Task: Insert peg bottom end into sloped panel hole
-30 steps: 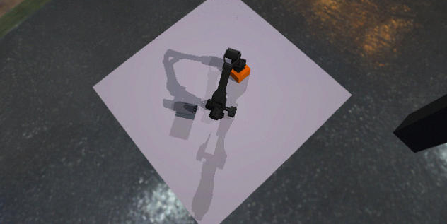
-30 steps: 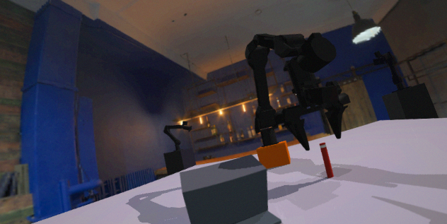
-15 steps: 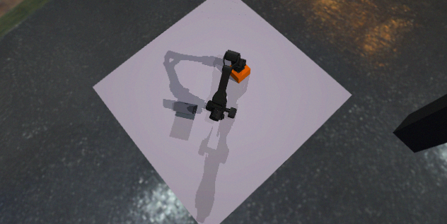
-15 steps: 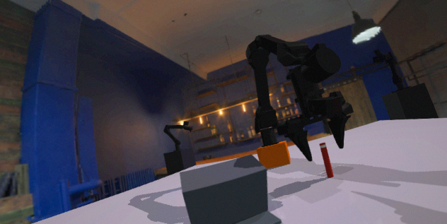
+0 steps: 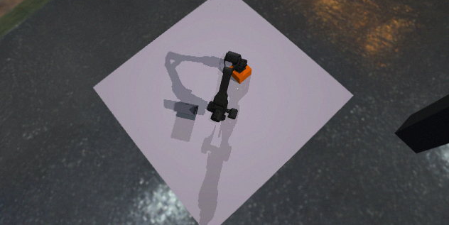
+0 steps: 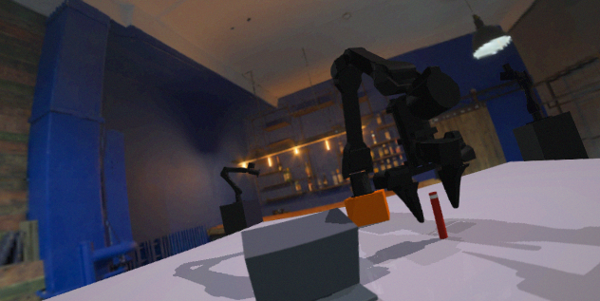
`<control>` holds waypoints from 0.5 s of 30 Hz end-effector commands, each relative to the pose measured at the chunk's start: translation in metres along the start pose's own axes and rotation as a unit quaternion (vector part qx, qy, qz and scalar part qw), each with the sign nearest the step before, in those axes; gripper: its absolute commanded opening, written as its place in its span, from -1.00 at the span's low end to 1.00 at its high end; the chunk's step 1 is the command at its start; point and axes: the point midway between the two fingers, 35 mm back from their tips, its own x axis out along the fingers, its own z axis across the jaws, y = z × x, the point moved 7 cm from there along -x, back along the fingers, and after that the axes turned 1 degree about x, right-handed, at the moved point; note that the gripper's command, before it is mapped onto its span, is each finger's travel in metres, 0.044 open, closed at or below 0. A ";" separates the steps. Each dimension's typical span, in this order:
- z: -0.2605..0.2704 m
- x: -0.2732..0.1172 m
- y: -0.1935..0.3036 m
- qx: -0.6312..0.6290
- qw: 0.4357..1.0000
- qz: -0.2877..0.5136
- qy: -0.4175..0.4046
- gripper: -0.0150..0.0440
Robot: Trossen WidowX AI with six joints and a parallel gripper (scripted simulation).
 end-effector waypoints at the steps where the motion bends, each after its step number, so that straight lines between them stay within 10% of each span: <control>1: 0.000 0.000 0.000 0.000 1.000 0.000 0.000 0.47; 10: 0.000 0.000 0.000 0.000 1.000 0.000 0.000 -0.33; 15: 0.000 0.000 0.000 0.000 1.000 0.000 0.000 -0.45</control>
